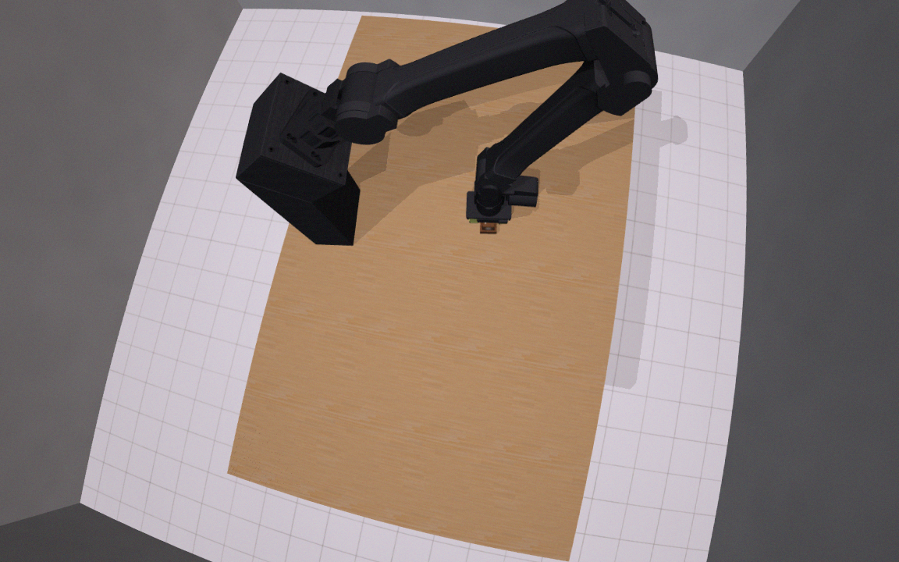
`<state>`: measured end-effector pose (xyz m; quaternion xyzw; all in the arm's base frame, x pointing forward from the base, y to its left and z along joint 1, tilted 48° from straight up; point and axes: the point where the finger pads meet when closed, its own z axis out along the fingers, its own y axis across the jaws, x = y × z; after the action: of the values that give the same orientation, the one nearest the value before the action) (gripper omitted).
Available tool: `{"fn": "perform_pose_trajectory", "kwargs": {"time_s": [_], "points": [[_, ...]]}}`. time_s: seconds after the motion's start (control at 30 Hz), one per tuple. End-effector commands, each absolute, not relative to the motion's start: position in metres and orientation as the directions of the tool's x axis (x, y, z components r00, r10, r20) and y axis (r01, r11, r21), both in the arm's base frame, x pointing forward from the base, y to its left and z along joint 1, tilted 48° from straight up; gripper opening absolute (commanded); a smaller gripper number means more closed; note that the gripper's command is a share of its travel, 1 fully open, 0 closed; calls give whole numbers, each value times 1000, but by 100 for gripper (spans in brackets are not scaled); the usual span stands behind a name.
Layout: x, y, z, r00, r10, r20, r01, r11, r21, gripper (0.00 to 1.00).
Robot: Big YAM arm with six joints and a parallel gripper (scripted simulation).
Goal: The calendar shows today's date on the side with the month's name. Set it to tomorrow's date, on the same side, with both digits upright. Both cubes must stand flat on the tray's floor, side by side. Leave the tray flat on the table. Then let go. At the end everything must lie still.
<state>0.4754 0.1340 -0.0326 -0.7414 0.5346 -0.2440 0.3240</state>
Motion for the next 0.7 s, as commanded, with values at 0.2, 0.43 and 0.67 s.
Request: {"fn": "perform_pose_trajectory", "kwargs": {"time_s": [0.2, 0.43, 0.67], "points": [[476, 139, -21, 318, -948, 17, -621, -222, -751, 45], [478, 139, -19, 318, -948, 18, -617, -221, -755, 45], [478, 139, -19, 318, -948, 18, -617, -221, -755, 45]]}}
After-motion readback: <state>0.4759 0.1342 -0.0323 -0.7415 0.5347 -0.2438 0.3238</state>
